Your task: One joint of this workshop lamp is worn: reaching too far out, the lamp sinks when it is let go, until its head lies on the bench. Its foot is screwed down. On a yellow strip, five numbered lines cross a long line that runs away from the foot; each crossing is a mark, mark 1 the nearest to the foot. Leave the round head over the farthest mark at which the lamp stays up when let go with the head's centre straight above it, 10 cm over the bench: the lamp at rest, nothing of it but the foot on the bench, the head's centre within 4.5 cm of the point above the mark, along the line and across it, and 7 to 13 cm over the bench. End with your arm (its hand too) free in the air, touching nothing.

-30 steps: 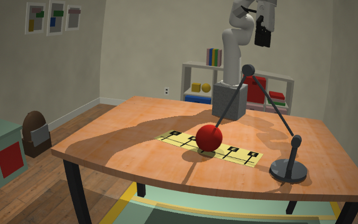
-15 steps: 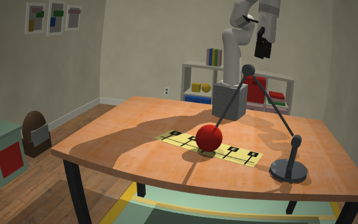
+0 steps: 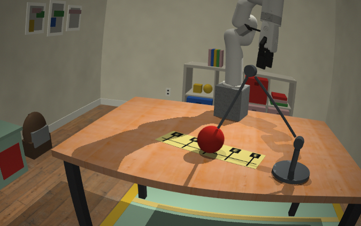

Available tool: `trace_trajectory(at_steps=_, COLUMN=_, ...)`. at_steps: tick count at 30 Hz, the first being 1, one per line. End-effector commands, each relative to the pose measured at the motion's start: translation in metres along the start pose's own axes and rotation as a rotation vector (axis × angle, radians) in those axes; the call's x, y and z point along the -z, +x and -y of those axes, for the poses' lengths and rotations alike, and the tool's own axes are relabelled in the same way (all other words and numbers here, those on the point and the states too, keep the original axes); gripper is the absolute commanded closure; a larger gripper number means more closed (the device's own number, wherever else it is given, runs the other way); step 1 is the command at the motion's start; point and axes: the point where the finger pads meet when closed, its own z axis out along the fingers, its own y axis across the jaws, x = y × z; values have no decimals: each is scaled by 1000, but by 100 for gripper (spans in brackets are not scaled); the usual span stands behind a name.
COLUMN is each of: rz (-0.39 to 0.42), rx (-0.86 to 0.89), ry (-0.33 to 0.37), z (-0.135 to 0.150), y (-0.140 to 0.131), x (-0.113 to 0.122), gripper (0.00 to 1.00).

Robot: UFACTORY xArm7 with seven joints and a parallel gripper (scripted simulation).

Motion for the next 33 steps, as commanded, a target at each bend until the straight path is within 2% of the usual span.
trace_trajectory(at_steps=1, rz=2, rx=0, ry=3, z=1, y=-2, x=-9, gripper=0)
trace_trajectory(at_steps=27, rz=-3, rx=-1, ry=2, z=1, y=-9, x=-69, gripper=0)
trace_trajectory(at_steps=33, rz=-3, rx=0, ry=2, z=1, y=-9, x=-71, gripper=0)
